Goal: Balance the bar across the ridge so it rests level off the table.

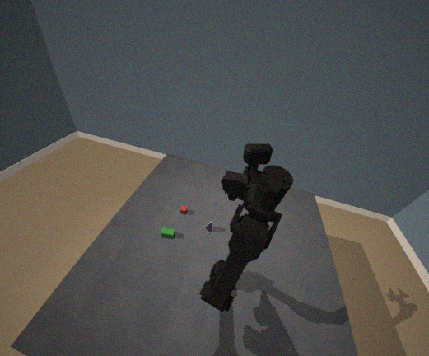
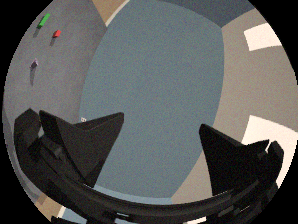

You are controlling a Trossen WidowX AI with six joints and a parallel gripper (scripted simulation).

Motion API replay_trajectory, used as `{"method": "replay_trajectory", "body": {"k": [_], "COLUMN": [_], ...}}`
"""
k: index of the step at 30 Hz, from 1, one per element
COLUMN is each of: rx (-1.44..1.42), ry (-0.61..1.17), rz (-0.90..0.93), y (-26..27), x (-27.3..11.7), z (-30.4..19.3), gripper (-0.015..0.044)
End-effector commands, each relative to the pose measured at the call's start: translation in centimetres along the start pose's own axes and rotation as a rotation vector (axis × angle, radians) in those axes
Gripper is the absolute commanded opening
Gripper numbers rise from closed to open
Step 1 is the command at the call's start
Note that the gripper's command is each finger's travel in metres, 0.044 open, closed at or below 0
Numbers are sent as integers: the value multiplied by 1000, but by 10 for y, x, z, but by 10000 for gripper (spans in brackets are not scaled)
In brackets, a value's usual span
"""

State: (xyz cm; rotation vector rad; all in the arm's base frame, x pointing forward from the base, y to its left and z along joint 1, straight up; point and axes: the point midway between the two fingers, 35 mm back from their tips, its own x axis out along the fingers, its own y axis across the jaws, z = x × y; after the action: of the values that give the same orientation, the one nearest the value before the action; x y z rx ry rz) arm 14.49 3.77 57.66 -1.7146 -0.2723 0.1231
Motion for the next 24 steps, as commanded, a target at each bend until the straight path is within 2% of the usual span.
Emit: {"method": "replay_trajectory", "body": {"k": [1,3,4,24], "rx": [3,24,42,392], "ry": [1,6,11,179], "rz": [1,13,23,311], "y": [0,3,6,102], "x": [0,4,8,90], "z": [0,-3,-5,-73], "gripper": [374,321,315,315]}}
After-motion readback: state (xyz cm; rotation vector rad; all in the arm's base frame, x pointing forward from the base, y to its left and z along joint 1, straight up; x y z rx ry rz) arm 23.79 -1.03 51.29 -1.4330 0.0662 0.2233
